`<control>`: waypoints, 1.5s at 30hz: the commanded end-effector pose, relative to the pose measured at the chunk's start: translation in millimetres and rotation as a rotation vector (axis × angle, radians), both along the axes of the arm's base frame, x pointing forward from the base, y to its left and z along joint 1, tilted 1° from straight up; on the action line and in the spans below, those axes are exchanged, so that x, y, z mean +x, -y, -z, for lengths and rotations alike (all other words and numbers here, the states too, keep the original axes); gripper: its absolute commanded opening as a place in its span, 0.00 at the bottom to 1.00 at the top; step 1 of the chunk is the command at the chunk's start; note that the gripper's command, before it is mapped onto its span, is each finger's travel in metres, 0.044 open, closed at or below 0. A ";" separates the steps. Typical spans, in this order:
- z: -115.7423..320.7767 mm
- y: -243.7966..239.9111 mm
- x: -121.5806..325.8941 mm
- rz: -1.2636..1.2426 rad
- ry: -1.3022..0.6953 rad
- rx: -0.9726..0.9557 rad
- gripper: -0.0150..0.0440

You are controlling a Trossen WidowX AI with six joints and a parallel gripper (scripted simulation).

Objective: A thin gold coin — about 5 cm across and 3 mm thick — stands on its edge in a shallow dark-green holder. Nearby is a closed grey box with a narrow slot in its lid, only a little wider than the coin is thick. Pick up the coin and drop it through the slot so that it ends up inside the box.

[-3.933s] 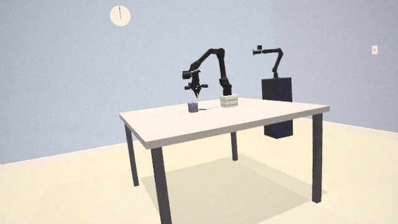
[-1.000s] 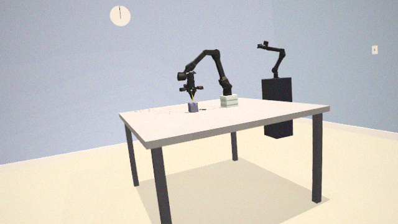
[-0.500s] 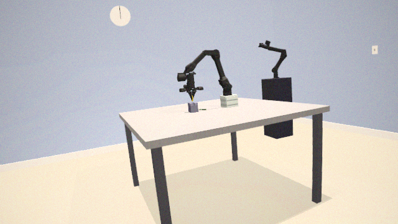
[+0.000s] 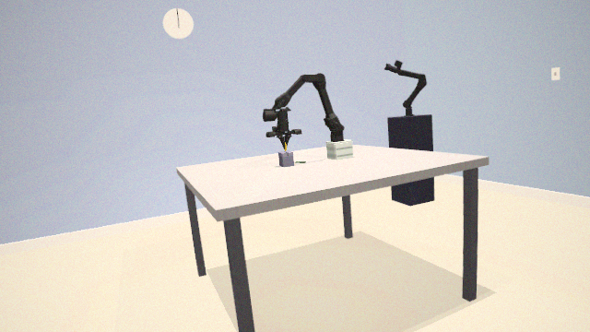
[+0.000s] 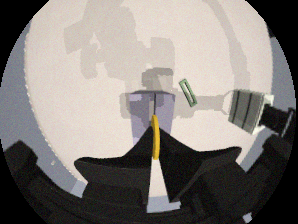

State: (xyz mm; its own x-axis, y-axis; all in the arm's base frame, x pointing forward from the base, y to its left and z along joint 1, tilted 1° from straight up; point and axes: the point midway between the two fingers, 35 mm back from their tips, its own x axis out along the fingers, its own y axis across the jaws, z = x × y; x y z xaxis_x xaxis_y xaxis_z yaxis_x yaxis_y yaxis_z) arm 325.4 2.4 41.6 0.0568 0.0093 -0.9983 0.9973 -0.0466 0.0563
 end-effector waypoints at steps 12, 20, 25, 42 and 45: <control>2.8 0.0 0.6 0.000 0.000 0.000 0.43; 2.8 0.0 0.6 0.000 0.000 0.000 0.53; -1.2 0.0 0.5 0.000 0.000 0.000 0.62; -59.2 0.6 -7.7 0.000 -0.006 0.000 1.00; -59.2 0.6 -7.7 0.000 -0.006 0.000 1.00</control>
State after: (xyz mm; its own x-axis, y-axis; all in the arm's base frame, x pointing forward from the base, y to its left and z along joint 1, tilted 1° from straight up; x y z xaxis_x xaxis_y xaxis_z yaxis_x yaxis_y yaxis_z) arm 317.9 1.9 100.3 0.0540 0.0092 -0.9985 0.9974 -0.0481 0.0535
